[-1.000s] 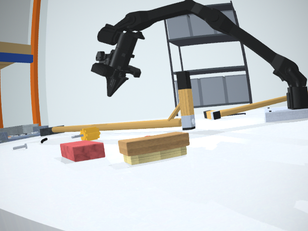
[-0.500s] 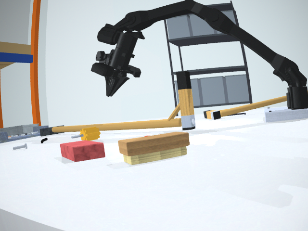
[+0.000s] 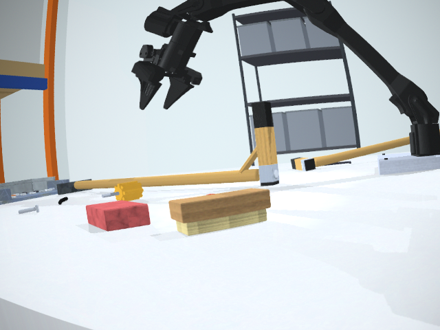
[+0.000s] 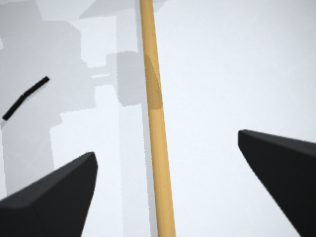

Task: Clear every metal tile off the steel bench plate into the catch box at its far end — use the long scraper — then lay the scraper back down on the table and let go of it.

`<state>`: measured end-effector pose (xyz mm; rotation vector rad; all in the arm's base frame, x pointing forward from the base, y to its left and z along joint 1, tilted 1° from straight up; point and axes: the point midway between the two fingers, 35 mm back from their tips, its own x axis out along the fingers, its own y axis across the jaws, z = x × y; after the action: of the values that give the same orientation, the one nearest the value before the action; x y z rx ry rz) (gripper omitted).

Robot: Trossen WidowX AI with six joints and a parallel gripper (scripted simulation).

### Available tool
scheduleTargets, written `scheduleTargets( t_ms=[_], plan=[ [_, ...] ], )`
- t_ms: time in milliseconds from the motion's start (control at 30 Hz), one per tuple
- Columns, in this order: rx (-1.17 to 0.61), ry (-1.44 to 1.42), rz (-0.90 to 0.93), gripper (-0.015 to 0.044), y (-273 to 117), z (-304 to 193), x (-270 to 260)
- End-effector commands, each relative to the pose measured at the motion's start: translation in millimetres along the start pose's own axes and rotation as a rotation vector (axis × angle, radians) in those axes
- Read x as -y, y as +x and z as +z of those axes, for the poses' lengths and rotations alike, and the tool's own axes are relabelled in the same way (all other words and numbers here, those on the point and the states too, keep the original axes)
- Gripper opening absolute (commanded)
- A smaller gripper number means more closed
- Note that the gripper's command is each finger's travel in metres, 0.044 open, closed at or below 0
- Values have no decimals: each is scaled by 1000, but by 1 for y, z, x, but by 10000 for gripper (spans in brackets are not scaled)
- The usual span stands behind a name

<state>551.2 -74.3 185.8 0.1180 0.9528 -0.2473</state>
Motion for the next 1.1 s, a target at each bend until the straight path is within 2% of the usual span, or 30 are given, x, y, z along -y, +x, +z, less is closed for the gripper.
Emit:
scheduleTargets(
  t_ms=[0, 1067],
  plan=[
    [25, -11, -6, 440, -16, 1, -4],
    [247, -64, -11, 440, -143, -1, -30]
  ],
)
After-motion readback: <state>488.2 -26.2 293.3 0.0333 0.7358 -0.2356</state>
